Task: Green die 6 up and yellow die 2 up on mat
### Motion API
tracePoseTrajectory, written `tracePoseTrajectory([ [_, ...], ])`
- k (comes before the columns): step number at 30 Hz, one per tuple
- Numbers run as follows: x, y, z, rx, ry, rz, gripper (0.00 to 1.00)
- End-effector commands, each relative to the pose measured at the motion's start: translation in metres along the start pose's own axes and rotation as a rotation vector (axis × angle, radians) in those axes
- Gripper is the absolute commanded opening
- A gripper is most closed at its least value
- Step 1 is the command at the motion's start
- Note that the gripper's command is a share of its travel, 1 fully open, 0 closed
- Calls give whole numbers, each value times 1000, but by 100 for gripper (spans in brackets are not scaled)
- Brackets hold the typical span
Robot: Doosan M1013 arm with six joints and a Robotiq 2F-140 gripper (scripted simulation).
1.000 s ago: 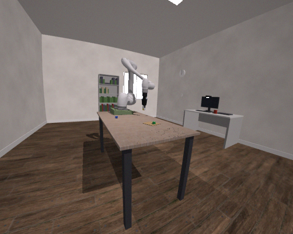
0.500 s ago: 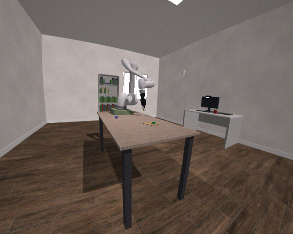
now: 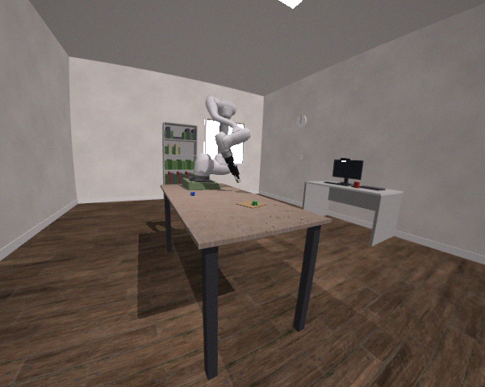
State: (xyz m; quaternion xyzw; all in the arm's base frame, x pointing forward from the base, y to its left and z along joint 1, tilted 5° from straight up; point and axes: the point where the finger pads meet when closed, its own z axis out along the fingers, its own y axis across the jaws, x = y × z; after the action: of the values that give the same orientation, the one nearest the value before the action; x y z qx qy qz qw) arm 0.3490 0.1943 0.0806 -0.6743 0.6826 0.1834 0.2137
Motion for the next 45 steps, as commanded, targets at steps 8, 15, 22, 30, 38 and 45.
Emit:
tracePoseTrajectory([
  [8, 9, 3, 1, -13, -329, -11, 21],
  [15, 12, 0, -1, -1, -538, -9, 21],
  [22, 13, 0, -1, 1, -589, -7, 21],
  [30, 15, 0, 2, -12, -585, -9, 21],
  [38, 26, 1, 22, -15, -585, -9, 21],
  [45, 35, 2, 38, -15, -585, -9, 21],
])
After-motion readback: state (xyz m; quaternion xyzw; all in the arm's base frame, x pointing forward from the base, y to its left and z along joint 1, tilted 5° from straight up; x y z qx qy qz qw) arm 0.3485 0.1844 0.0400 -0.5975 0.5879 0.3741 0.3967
